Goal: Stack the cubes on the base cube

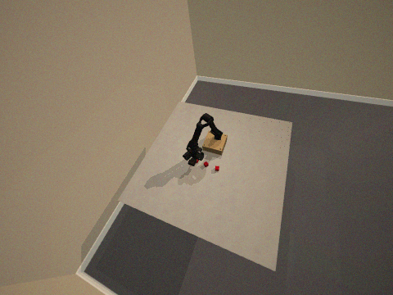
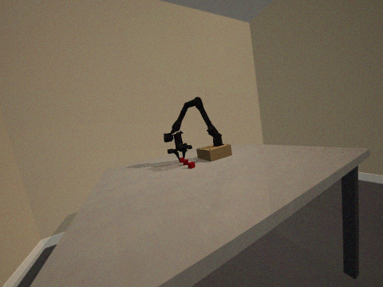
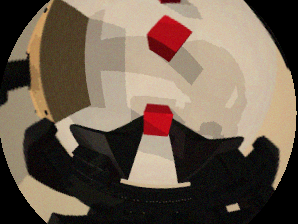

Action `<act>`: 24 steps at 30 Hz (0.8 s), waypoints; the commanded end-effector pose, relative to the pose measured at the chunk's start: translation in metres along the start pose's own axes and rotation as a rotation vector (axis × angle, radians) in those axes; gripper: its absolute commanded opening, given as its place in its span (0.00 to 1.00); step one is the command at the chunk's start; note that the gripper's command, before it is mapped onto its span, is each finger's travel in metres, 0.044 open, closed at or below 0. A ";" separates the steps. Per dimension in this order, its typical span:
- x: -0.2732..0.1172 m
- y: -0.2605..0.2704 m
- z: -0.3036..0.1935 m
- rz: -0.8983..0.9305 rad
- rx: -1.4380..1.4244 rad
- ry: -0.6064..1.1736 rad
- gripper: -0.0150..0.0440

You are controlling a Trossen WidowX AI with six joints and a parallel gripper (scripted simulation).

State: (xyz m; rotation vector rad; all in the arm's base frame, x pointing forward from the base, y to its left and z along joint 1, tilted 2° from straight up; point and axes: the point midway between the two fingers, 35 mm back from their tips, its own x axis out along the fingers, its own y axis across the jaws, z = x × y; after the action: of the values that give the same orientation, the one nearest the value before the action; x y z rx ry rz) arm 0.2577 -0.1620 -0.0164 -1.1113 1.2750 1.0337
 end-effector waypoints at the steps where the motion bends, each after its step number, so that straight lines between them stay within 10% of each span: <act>1: -0.002 -0.001 0.000 -0.003 -0.002 -0.003 0.43; 24: -0.073 -0.005 -0.002 -0.004 -0.002 -0.002 0.43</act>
State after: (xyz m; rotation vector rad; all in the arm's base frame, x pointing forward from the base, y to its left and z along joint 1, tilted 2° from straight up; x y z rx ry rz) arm 0.2587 -0.1628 0.0466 -1.1063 1.2773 1.0389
